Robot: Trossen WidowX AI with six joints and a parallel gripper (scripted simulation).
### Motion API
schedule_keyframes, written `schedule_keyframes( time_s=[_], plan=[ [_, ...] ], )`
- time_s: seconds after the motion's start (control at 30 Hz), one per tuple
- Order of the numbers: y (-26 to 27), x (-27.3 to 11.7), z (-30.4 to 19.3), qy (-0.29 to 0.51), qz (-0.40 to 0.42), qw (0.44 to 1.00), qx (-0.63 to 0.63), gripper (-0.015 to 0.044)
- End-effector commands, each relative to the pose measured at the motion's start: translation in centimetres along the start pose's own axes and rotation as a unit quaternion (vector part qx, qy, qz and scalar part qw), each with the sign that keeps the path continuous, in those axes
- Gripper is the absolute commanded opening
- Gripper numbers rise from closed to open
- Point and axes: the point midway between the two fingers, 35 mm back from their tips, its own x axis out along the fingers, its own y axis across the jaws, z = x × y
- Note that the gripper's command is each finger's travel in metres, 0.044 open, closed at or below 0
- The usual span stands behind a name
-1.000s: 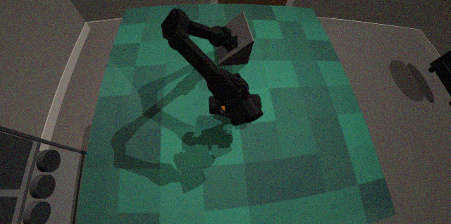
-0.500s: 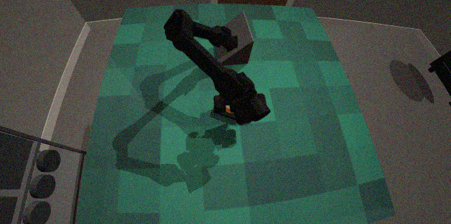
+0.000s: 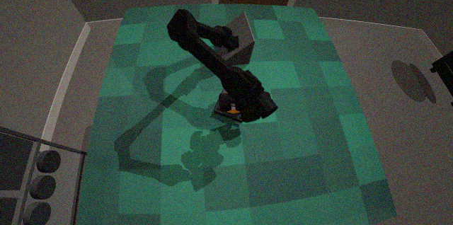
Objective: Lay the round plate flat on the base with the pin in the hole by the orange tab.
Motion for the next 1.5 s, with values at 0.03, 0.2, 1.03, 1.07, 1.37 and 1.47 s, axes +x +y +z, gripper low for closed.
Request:
schedule_keyframes(
  time_s=[0.03, 0.2, 1.03, 1.07, 1.37, 1.47],
  plan=[
    [0.7, 0.3, -0.7, 0.007, 0.0, 1.0, -0.004, 0.0],
    [0.9, 0.3, -1.0, 0.007, 0.0, 1.0, -0.004, 0.0],
    [1.4, -3.8, -1.6, 0.007, 0.001, 1.0, -0.004, 0.0],
    [1.5, -3.0, -1.6, 0.007, -0.003, 1.0, -0.01, 0.0],
    [1.5, -3.0, -1.6, 0.007, -0.003, 1.0, -0.01, 0.0],
    [1.5, -3.0, -1.6, 0.007, -0.003, 1.0, -0.01, 0.0]
  ],
)
